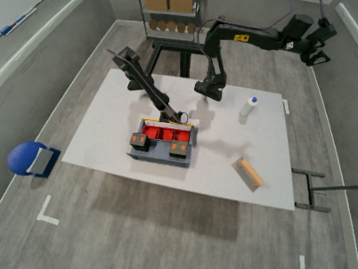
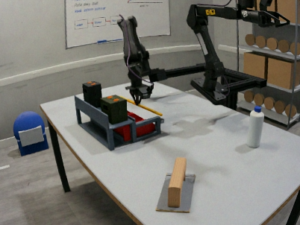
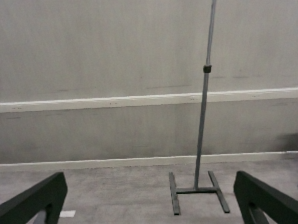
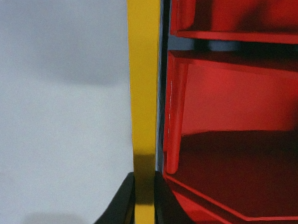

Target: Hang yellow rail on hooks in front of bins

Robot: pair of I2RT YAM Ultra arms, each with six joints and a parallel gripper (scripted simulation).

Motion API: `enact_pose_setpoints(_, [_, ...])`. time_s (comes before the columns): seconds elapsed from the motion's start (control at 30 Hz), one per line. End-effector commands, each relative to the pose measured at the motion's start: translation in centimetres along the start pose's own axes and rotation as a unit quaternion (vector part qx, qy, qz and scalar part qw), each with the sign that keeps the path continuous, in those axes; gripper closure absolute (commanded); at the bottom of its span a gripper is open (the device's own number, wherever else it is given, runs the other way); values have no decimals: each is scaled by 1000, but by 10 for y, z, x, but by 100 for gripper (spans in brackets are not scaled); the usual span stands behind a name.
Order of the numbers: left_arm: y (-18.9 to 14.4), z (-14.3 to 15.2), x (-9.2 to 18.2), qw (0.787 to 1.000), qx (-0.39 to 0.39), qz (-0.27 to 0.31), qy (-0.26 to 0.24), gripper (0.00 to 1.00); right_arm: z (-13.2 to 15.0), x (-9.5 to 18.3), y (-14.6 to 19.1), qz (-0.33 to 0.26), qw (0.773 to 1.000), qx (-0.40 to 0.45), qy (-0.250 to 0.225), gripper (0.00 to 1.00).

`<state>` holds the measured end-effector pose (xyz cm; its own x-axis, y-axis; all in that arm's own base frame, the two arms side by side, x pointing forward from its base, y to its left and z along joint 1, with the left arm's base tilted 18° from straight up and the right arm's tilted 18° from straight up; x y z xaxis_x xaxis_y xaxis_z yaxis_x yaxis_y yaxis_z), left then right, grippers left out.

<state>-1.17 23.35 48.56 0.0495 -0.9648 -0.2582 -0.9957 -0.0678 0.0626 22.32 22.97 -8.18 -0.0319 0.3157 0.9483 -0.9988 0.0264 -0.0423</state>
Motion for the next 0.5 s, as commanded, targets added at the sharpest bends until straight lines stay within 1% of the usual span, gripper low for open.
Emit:
enact_pose_setpoints(0.0, [4, -13, 9, 1000, -3, -5, -26, 0, -11, 13, -10, 9, 1000, 0, -22, 100])
enact_pose_setpoints(0.47, [4, -13, 9, 1000, -3, -5, -26, 0, -12, 11, -9, 8, 1000, 2, -20, 100])
Point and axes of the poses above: on each arm, the point where the finger pads meet when closed, its own x axis back along the fingers, its own y axis across the jaws, z = x × y, the point moved 7 cm from there along x, back along the fingers, and after that the axes turned 4 degrees about -x, right-handed, at the moved point
